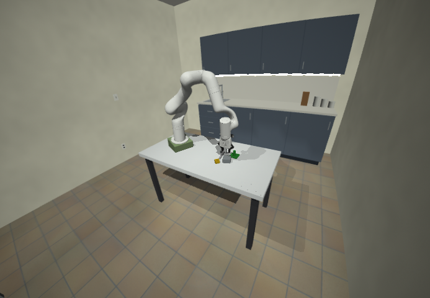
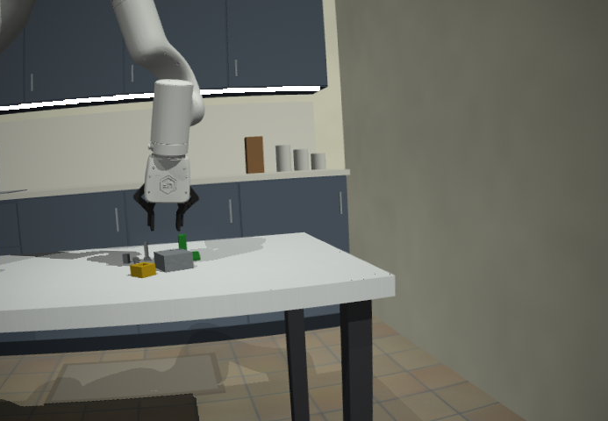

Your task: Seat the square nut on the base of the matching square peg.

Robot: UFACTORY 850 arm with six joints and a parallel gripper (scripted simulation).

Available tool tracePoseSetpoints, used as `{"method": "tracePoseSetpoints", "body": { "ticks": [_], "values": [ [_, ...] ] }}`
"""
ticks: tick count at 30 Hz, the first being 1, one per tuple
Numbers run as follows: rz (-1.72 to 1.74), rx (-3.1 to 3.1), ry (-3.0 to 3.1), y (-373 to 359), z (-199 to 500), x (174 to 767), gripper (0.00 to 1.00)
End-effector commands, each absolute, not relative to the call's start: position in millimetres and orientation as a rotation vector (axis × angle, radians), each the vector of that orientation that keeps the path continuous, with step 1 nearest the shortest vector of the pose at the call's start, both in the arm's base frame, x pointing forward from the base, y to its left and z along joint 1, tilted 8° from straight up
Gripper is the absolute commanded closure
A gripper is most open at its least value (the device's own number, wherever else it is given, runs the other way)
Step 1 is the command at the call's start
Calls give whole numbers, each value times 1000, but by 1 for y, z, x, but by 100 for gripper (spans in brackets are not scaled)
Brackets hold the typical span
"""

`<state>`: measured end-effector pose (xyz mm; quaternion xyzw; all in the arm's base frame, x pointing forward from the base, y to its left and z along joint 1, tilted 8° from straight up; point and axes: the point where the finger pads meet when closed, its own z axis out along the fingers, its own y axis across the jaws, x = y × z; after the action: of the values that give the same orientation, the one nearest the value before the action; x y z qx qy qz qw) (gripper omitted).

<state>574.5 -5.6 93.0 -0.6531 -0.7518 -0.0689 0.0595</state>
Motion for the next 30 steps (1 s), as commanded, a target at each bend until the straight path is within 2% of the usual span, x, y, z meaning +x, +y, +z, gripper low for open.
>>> {"method": "tracePoseSetpoints", "body": {
  "ticks": [1, 10, 30],
  "values": [
    [-110, -1778, -2609, -38, 89, 553, 40],
    [-34, -1440, -2906, -66, 86, 531, 40],
    [-7, -1248, -3031, -75, 86, 521, 40]
  ]
}}
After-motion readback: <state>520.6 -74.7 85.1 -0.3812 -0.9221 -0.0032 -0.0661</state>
